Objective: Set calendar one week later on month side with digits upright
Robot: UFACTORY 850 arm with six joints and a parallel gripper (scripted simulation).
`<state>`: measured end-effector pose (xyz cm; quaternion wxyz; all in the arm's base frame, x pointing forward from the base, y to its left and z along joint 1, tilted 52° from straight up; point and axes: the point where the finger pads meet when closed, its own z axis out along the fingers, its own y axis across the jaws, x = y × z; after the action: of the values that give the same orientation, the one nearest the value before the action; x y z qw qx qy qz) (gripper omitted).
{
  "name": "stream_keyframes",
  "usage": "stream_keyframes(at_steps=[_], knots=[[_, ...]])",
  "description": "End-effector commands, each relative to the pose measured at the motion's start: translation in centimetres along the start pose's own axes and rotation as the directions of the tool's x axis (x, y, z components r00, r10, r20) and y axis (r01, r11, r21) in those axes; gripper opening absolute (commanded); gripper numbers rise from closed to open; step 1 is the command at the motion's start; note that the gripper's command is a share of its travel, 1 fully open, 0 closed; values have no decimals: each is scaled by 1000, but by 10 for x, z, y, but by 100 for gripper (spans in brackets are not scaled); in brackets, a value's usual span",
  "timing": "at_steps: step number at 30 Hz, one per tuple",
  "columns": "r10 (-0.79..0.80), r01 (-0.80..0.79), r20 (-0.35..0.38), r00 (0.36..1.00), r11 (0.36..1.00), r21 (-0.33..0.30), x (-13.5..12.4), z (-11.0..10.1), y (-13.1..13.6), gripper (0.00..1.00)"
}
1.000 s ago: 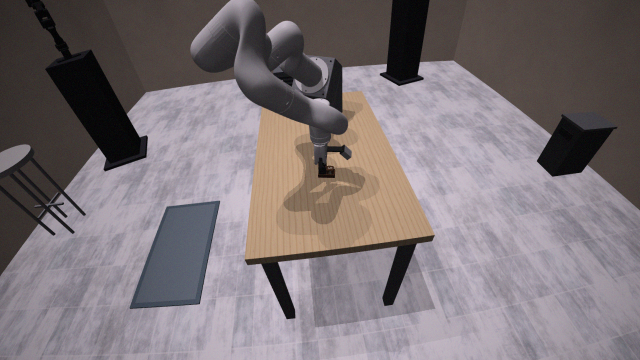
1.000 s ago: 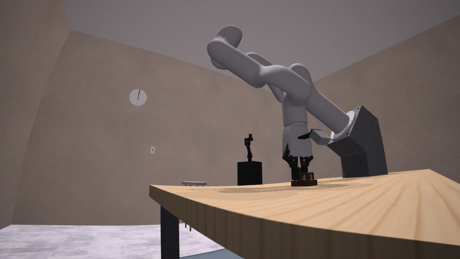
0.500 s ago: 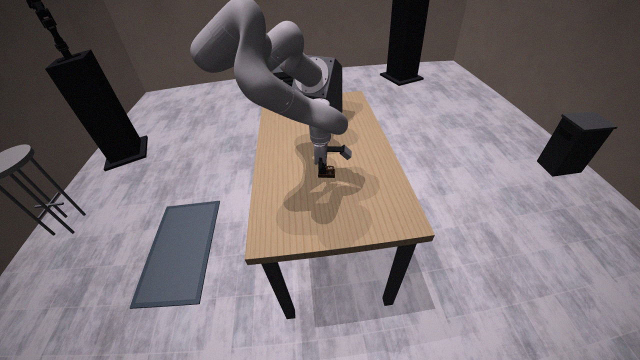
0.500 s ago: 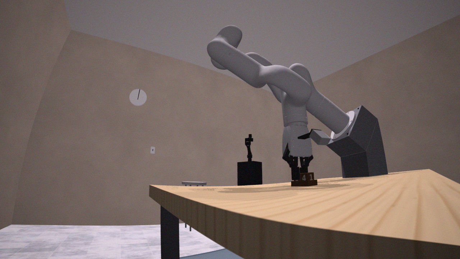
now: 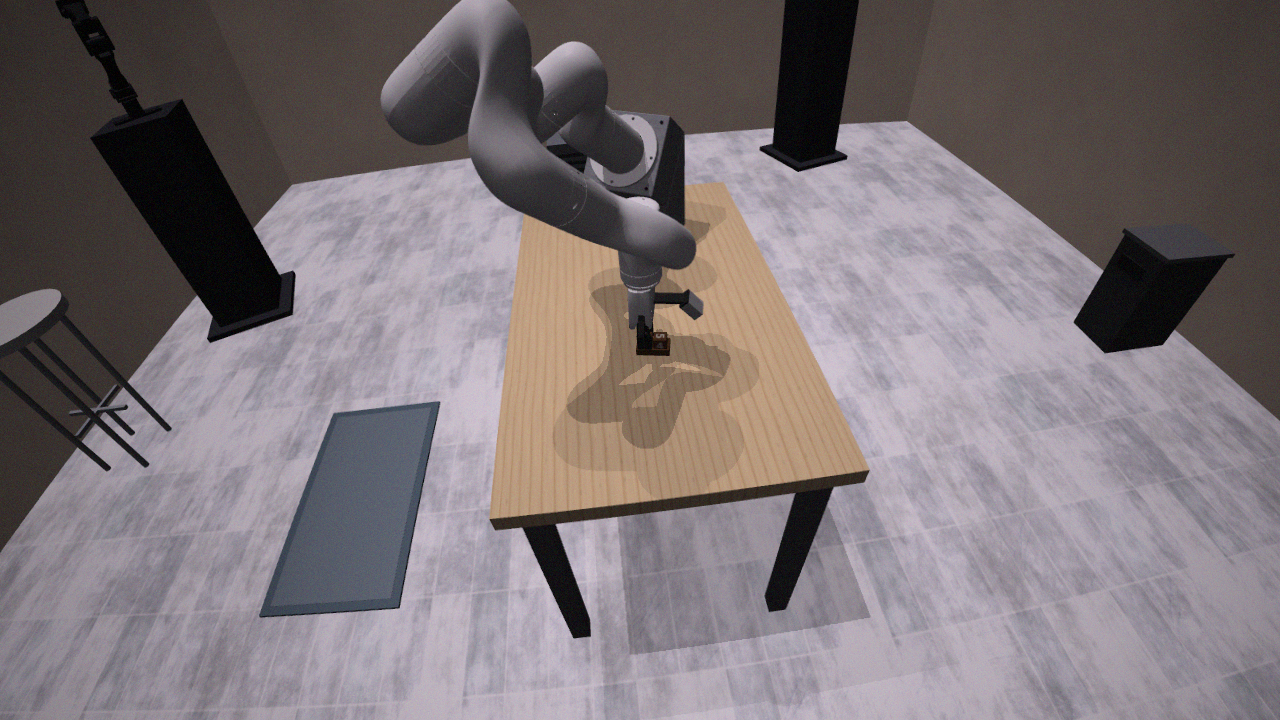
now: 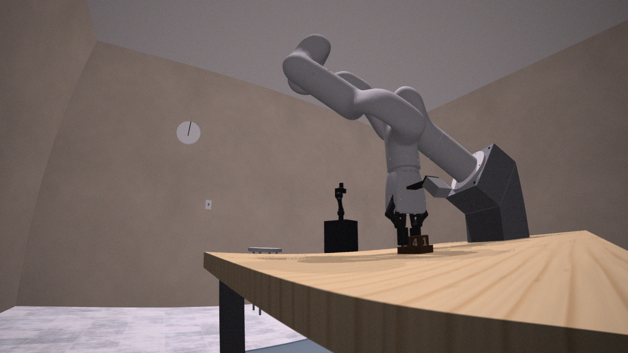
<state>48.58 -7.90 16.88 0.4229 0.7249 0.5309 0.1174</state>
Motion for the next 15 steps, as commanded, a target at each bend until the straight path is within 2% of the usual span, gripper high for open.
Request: stream_keyframes(at_steps=[1,3,4,15], knots=[[0,0,0,1000,1000,0,0,0,0,43],[0,0,0,1000,1000,0,0,0,0,43],[0,0,0,1000,1000,0,0,0,0,47],[0,0,0,1000,1000,0,0,0,0,47]])
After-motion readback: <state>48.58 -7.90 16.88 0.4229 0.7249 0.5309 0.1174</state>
